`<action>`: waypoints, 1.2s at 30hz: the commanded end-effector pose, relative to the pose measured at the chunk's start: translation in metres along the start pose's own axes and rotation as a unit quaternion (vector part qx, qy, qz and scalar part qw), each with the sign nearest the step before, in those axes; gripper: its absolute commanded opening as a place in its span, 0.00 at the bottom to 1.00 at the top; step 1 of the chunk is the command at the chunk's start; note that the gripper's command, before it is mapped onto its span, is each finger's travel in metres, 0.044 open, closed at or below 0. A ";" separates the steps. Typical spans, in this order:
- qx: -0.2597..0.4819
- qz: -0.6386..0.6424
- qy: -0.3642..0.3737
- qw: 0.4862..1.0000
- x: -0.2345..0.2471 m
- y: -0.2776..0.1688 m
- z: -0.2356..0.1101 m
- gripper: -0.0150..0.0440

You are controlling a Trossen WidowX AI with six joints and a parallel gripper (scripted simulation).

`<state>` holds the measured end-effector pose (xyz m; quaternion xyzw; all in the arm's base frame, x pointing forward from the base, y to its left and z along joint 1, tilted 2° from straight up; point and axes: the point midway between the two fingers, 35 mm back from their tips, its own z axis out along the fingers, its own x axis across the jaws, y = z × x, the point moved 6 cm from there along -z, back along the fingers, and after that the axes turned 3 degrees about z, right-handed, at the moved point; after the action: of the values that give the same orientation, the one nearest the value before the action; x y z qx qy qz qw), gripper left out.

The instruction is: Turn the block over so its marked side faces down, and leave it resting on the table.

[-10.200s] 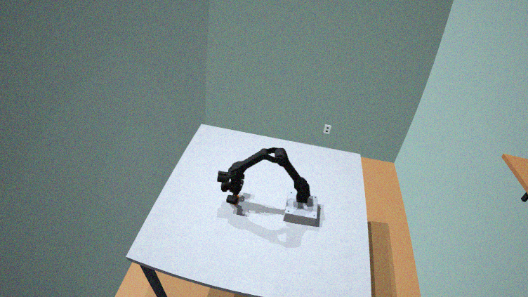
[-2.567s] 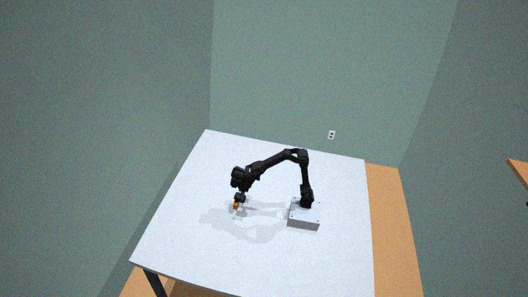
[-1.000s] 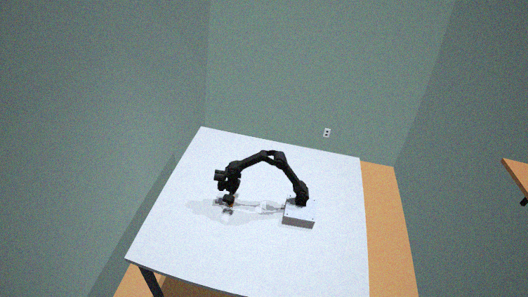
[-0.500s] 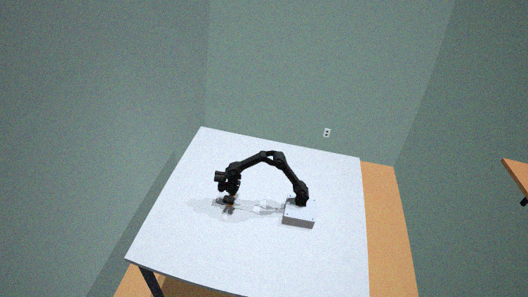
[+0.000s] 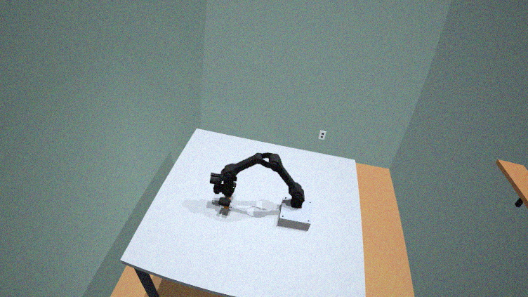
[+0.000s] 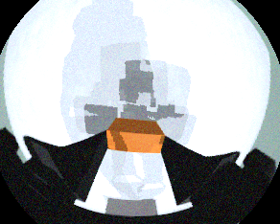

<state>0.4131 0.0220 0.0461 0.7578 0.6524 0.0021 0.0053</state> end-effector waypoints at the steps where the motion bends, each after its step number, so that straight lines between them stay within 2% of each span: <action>1: 0.000 -0.002 0.000 1.000 0.000 0.000 -0.001 0.48; 6: 0.000 -0.002 0.000 1.000 0.000 0.000 -0.029 0.26; 7: 0.000 -0.002 0.000 1.000 0.000 0.000 -0.029 0.25; 13: -0.010 -0.003 0.000 1.000 0.000 0.000 -0.028 0.25; 36: -0.170 -0.006 0.007 0.985 0.001 -0.016 -0.009 0.25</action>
<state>0.4006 0.0252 0.0539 0.7447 0.6492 0.1050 0.1138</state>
